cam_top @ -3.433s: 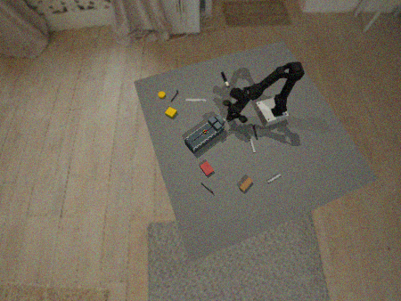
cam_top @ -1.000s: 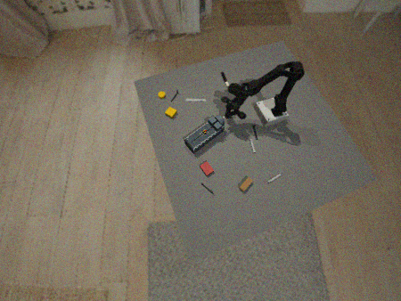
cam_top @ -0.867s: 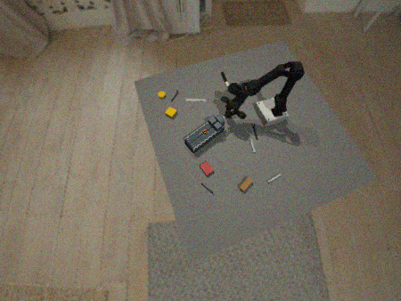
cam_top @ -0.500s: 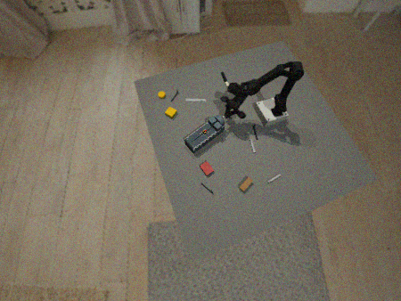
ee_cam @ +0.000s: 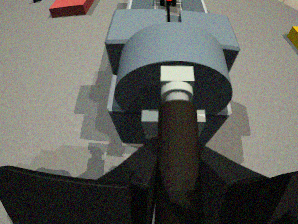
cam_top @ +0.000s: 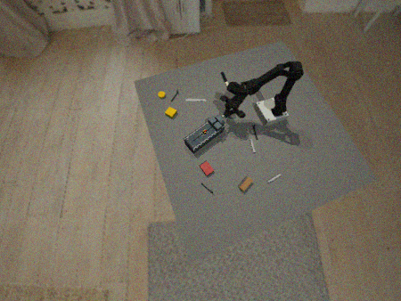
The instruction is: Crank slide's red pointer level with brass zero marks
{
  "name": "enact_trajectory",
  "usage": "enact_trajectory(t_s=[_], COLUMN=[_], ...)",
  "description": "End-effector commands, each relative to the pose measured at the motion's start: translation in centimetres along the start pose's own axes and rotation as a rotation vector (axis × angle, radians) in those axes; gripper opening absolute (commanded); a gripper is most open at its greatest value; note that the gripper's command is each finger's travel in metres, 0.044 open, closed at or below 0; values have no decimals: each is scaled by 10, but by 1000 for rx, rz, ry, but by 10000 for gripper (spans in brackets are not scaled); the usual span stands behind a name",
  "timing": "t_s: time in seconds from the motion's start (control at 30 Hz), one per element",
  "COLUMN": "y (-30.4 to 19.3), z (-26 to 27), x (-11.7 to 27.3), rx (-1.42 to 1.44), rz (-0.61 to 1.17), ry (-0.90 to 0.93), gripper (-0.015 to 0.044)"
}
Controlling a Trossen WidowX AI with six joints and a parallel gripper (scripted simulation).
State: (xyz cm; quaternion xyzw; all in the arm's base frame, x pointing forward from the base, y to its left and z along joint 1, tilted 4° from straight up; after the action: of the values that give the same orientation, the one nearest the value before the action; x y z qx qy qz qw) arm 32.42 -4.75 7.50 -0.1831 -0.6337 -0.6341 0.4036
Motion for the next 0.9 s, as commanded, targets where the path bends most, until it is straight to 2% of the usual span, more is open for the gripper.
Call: enact_trajectory(t_s=[0.0, 0.87], y=[2, 0], z=[-8, -23], x=[1, -5], rx=[-1, 0], rz=[-6, -6], ry=[-22, -23], gripper=[0, 0])
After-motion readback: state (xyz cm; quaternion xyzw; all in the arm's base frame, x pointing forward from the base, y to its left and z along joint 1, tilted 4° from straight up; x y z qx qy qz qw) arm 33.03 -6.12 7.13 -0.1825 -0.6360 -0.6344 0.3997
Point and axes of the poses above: the point midway between the two fingers, 35 mm back from their tips, its own x axis back along the fingers, its own z axis across the jaws, y = z × x, the point moved 4 cm from there along x, back along the fingers, and after that the axes turned 14 degrees about -x, right-handed, at the moved point
